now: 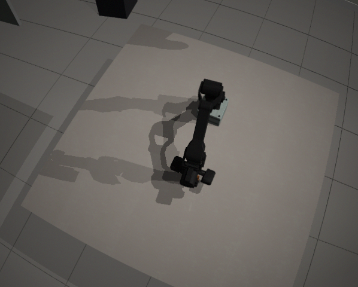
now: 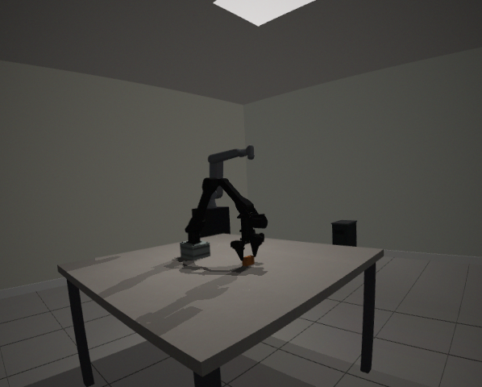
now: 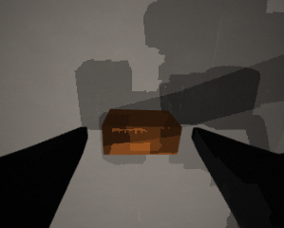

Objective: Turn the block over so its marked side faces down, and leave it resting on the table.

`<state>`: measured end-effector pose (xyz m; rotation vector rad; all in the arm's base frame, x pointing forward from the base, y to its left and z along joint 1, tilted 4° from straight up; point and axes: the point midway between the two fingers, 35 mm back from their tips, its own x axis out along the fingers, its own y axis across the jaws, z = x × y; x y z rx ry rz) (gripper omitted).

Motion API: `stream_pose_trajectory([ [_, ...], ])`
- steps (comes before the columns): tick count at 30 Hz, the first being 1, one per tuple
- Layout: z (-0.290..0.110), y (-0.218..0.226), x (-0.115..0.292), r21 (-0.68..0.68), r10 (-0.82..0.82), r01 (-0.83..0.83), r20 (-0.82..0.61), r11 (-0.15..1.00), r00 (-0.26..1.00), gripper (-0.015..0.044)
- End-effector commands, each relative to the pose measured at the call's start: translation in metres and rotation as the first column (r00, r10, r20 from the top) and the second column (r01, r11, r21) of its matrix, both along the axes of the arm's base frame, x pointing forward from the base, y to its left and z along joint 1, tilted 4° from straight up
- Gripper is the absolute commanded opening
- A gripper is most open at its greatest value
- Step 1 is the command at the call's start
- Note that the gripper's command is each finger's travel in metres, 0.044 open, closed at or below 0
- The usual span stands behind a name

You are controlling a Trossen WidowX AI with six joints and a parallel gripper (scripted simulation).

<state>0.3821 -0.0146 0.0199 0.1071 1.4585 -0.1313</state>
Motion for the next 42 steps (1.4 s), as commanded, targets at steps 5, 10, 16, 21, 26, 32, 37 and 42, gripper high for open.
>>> stream_pose_trajectory([
  [5,-0.007,0.000,-0.001,0.005,0.003,-0.003,-0.005,1.000,1.000,0.0361],
  [10,-0.007,0.000,-0.001,0.005,0.003,-0.003,-0.005,1.000,1.000,0.0269],
  [16,-0.007,0.000,-0.001,0.005,0.003,-0.003,-0.005,1.000,1.000,0.0229],
  [21,-0.007,0.000,-0.001,0.005,0.003,-0.003,-0.005,1.000,1.000,0.0196],
  [26,-0.007,0.000,-0.001,0.005,0.003,-0.003,-0.005,1.000,1.000,0.0162],
  [32,0.004,0.001,-0.001,0.005,0.003,-0.003,-0.005,1.000,1.000,0.0064],
  [37,0.023,0.001,-0.004,0.005,0.003,-0.003,-0.005,1.000,1.000,0.0000],
  [42,0.022,0.001,-0.003,0.003,0.004,-0.004,0.006,1.000,1.000,0.0000],
])
